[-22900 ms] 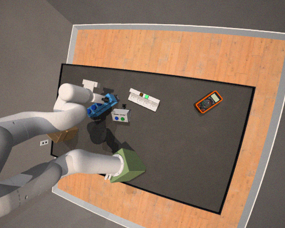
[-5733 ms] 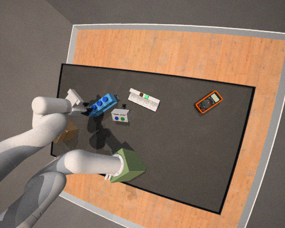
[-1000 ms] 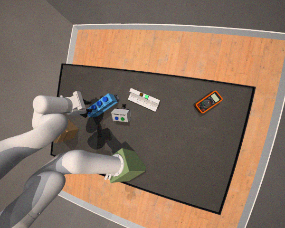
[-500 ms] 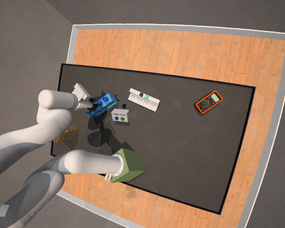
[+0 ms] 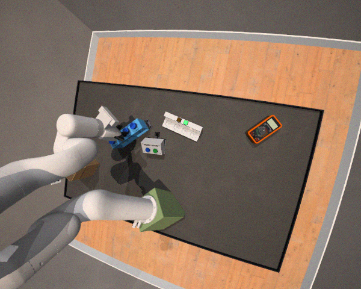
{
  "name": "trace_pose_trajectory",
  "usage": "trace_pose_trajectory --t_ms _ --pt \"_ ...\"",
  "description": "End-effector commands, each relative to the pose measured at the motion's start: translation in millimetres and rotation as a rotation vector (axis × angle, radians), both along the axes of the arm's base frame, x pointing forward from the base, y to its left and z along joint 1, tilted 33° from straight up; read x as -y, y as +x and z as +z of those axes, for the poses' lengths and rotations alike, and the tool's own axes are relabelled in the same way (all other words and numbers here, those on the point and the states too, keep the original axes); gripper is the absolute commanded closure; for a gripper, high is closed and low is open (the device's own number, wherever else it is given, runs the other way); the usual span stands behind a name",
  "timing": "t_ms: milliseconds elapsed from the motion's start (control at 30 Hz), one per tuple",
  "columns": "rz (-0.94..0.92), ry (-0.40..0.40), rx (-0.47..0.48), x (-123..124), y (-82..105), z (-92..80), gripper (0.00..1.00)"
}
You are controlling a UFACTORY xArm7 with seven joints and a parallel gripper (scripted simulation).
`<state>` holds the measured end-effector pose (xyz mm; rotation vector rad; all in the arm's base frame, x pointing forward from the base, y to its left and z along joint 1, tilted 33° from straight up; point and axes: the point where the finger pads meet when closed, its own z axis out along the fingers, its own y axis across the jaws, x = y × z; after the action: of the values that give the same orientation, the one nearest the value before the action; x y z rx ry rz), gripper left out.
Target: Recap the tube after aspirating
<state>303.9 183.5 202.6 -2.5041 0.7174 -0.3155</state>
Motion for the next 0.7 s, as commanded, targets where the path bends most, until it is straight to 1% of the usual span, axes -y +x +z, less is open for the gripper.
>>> trace_pose_trajectory --t_ms 0,400,667 --pt "0.001 0.004 0.004 -7.6 7.8 -11.2 0.54" --pt "0.001 0.004 0.004 -7.6 7.8 -11.3 0.54" --pt "0.001 0.004 0.004 -9.1 9.0 -14.7 0.54"
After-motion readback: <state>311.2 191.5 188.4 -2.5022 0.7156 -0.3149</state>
